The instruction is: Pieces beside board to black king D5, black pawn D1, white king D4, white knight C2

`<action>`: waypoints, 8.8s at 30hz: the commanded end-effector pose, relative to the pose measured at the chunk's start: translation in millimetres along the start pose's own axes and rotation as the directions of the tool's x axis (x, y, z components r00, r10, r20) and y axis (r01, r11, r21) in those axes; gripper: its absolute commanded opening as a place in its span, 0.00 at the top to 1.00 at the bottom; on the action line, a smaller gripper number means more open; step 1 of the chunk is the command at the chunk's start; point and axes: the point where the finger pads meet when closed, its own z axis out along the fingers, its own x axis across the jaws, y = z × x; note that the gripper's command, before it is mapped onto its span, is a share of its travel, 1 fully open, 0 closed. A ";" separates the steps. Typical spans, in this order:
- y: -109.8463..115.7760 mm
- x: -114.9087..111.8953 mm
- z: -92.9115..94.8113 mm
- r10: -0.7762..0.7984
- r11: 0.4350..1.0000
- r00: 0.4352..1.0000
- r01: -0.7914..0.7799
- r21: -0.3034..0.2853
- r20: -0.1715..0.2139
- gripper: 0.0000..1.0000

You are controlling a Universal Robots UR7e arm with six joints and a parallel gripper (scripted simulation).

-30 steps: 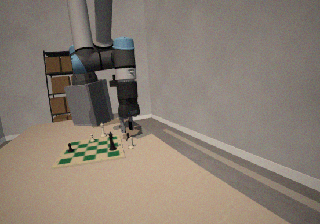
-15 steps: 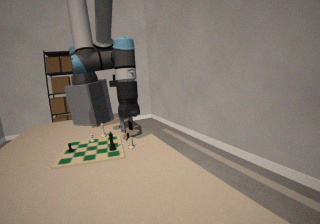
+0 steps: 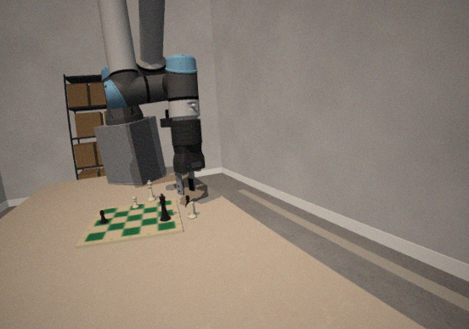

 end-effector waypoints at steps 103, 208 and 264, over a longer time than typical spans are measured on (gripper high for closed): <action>0.5 -0.8 0.2 0.001 1.000 1.000 -0.001 -0.001 0.000 0.32; 0.8 -0.8 33.4 0.001 1.000 1.000 -0.001 -0.002 0.000 0.32; -0.7 0.7 18.3 -0.001 1.000 1.000 0.001 -0.001 0.000 1.00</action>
